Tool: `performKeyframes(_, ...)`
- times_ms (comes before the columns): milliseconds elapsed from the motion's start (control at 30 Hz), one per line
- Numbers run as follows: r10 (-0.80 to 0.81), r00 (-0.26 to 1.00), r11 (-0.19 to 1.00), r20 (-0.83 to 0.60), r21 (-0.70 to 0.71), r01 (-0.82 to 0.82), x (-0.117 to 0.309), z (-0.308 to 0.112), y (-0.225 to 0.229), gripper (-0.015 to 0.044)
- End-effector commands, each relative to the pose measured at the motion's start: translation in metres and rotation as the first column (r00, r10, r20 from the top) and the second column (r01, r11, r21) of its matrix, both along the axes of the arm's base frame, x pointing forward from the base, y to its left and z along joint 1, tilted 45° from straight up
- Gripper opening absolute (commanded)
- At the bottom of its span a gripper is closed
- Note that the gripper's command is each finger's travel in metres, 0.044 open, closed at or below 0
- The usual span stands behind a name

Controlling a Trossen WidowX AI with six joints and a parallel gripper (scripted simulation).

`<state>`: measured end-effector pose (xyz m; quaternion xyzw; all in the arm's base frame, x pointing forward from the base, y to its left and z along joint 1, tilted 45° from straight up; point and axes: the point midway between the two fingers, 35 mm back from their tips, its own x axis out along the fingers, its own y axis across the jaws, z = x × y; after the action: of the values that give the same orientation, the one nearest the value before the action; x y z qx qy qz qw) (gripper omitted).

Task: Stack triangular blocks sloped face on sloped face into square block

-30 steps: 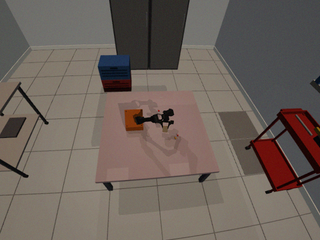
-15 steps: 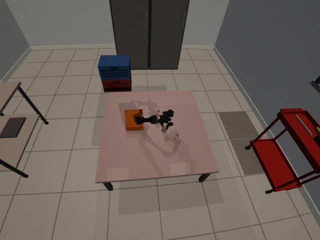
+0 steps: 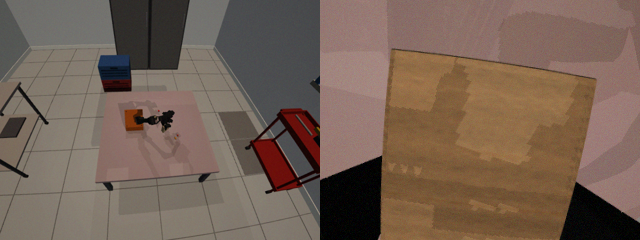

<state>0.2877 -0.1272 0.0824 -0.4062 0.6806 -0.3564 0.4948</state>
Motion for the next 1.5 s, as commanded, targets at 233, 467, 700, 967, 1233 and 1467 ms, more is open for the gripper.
performKeyframes(233, -0.128, 0.940, 0.992, 0.315, 0.024, 0.127, -0.0008, 0.0004, -0.0006, 0.0000)
performKeyframes(467, -0.211, 0.834, 0.976, 0.510, 0.063, 0.208, 0.0000, 0.0016, -0.0009, 0.0000)
performKeyframes(700, -0.288, 0.680, 0.952, 0.674, 0.123, 0.281, 0.0015, 0.0032, -0.0011, 0.0000)
performKeyframes(967, -0.362, 0.460, 0.914, 0.811, 0.212, 0.346, 0.0038, 0.0056, -0.0013, 0.0000)
performKeyframes(1233, -0.418, 0.207, 0.866, 0.885, 0.319, 0.386, 0.0068, 0.0087, -0.0014, 0.0000)
performKeyframes(1467, -0.428, 0.159, 0.856, 0.890, 0.343, 0.388, 0.0083, 0.0077, 0.0011, 0.0000)
